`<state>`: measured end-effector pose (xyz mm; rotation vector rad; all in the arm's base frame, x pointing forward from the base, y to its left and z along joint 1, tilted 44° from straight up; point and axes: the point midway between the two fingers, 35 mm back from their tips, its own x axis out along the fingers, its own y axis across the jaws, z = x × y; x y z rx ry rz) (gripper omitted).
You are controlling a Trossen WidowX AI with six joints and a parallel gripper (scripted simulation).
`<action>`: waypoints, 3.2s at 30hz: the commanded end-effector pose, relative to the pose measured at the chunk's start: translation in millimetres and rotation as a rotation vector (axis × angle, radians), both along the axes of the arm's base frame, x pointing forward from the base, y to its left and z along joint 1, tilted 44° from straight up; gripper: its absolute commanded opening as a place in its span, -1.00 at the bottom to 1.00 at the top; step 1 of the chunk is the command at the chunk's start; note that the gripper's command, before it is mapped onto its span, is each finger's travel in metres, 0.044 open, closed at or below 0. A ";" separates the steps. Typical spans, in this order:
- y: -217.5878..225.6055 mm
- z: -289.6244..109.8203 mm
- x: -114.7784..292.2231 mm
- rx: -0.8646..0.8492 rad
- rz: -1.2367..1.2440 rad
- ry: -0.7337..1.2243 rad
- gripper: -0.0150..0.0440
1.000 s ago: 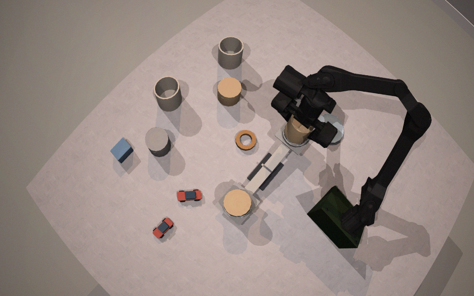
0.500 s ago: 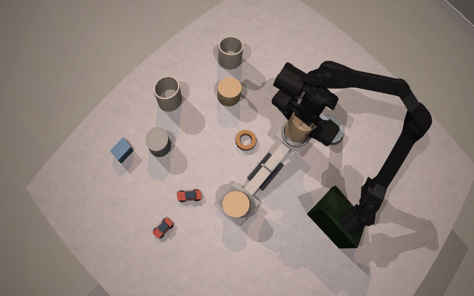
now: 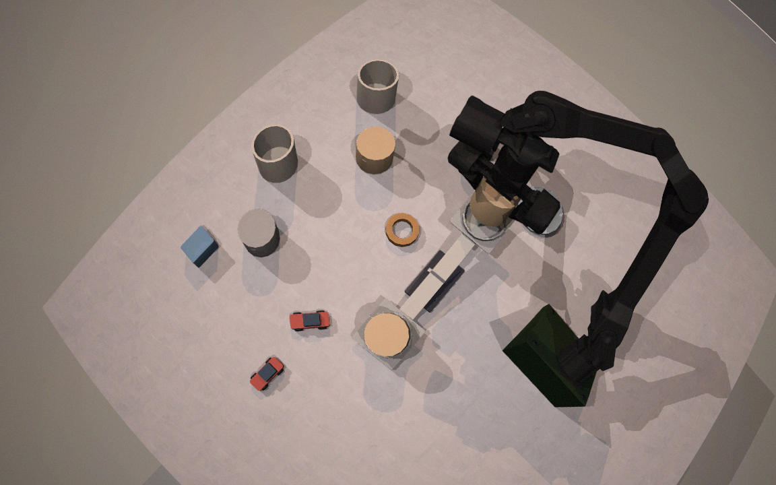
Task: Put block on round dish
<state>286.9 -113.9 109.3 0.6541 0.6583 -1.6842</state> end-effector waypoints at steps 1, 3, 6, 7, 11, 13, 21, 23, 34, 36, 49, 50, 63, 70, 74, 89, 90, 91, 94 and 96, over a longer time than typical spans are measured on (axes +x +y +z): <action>4.8 6.4 3.6 -0.002 0.000 -0.015 -0.49; 6.6 8.3 3.8 -0.002 0.000 -0.015 -0.49; 9.2 11.2 4.0 -0.003 0.000 -0.014 -0.49; 10.1 12.1 4.0 -0.003 0.000 -0.014 -0.49; 13.6 16.0 4.2 -0.004 0.000 -0.014 -0.49; 15.3 18.0 4.2 -0.004 0.000 -0.014 -0.49; 22.3 25.9 4.2 -0.006 0.000 -0.013 -0.49; 24.0 27.8 4.1 -0.007 -0.001 -0.013 -0.49; 25.2 29.4 1.5 -0.011 0.001 0.002 -0.49; 25.2 29.4 1.5 -0.011 0.001 0.002 -0.49; 25.2 29.4 1.5 -0.011 0.001 0.002 -0.49; 25.2 29.4 1.5 -0.011 0.001 0.002 -0.49; 25.2 29.4 1.5 -0.011 0.001 0.002 -0.49; 25.2 29.4 1.5 -0.011 0.001 0.002 -0.49; 25.2 29.4 1.5 -0.011 0.001 0.002 -0.49; 8.9 34.9 -8.5 0.010 -0.004 0.001 -0.49; 4.3 36.5 -11.6 0.015 -0.005 0.000 -0.49; -0.1 38.0 -14.7 0.021 -0.006 -0.001 -0.49; -13.0 42.4 -24.6 0.035 -0.008 -0.004 -0.49; -21.2 45.2 -31.5 0.043 -0.009 -0.007 -0.49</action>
